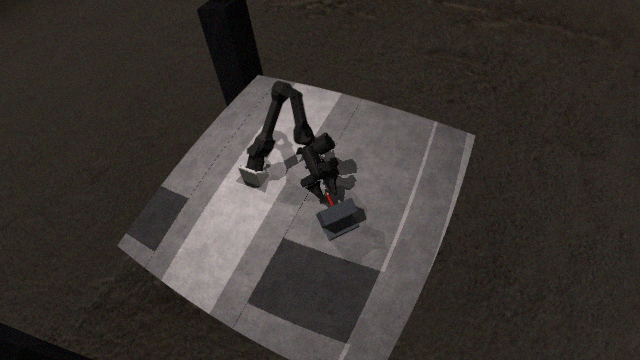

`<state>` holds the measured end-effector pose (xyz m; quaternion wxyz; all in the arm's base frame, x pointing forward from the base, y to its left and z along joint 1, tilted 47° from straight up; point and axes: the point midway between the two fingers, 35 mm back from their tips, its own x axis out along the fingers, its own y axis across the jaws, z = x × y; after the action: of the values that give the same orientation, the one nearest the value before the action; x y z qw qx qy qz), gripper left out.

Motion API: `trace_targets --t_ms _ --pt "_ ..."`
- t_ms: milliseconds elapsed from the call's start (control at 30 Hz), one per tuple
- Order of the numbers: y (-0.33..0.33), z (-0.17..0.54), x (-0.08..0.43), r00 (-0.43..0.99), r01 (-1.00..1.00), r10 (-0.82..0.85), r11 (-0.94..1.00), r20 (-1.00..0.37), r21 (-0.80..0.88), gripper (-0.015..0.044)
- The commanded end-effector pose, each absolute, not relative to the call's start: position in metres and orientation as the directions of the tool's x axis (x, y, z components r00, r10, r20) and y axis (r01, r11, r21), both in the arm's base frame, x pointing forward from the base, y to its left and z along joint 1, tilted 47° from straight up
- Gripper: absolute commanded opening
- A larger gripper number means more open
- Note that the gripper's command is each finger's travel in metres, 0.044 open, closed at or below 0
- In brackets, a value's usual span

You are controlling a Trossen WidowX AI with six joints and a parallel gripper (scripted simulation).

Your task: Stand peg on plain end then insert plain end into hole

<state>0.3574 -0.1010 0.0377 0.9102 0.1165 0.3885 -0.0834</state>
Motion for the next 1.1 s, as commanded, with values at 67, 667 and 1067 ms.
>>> trace_targets --t_ms 67,667,1067 --pt "-0.1 0.046 0.353 0.689 0.236 -0.058 0.96 -0.723 0.148 0.044" --pt "-0.101 0.061 0.341 0.686 0.239 -0.059 0.96 -0.725 0.148 0.044" --pt "-0.101 0.07 0.333 0.685 0.24 -0.059 0.959 -0.726 0.148 0.044"
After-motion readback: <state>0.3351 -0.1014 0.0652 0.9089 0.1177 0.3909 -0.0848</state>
